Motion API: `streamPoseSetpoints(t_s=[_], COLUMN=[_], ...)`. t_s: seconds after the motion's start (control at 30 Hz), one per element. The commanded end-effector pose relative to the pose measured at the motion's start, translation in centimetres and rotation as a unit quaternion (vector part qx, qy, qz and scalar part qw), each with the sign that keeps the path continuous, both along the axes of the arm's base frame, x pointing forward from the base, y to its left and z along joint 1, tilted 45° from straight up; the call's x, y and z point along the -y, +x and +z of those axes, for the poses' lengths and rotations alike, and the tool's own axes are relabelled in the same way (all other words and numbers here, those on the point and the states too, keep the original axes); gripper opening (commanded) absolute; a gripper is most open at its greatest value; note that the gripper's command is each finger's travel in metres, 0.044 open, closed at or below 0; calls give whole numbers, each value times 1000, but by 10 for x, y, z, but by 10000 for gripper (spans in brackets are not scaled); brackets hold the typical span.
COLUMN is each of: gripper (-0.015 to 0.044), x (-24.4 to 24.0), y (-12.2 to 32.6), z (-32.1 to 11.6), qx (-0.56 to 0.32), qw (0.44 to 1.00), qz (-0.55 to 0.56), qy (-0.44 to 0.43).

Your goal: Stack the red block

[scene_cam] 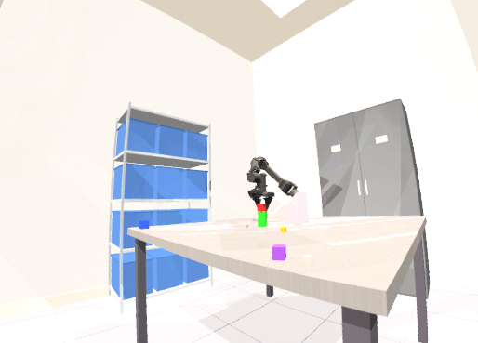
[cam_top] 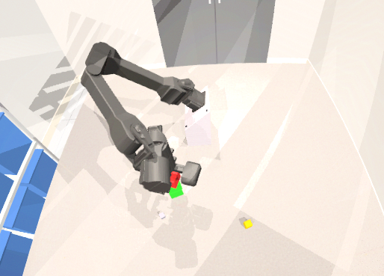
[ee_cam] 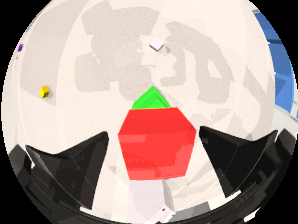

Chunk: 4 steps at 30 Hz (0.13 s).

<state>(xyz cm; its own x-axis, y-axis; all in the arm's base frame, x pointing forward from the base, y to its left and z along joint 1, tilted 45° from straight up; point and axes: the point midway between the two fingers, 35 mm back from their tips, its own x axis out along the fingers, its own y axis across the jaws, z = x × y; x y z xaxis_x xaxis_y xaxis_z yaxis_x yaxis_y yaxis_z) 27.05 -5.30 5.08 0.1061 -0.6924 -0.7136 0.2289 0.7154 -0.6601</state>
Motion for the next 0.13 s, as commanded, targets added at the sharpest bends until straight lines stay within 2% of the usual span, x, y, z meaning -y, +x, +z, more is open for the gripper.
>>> streamPoseSetpoints(t_s=[0.0,0.1], gripper=[440,440], x=[0,0], y=[0,0], z=[0,0], qx=[0,0], qw=[1000,1000], qz=[0,0], qy=[0,0])
